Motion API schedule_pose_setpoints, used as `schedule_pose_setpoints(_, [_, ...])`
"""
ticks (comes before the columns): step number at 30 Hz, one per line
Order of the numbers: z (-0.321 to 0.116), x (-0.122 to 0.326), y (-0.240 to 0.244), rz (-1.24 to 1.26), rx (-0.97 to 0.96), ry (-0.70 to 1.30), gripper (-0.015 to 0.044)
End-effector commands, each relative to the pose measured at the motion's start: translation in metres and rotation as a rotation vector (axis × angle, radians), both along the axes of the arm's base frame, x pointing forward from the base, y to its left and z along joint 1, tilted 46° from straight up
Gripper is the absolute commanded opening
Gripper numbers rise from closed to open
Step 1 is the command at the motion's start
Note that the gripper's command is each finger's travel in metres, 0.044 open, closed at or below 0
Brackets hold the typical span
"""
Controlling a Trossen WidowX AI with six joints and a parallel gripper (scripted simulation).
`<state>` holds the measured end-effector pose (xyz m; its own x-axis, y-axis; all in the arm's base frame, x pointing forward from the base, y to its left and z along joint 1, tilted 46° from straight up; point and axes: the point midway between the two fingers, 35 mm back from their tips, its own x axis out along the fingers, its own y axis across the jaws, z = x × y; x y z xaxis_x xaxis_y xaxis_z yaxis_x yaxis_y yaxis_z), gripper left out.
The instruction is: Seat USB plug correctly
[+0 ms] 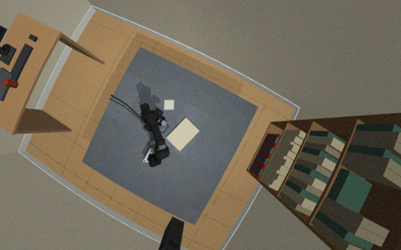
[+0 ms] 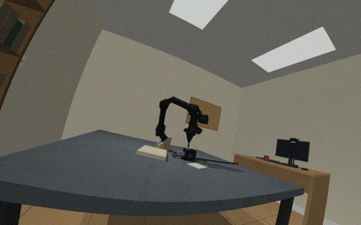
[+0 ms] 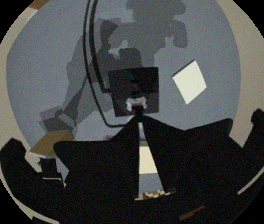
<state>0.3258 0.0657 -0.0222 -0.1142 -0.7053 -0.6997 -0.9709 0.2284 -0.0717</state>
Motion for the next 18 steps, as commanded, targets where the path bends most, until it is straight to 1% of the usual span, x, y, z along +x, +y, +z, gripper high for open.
schedule_pose_setpoints(1, [-0.0004,0.0001,-0.0017,-0.003,-0.005,-0.005,0.0000])
schedule_pose_setpoints(18, [-0.0019,-0.0001,-0.0031,-0.003,-0.005,-0.005,0.0000])
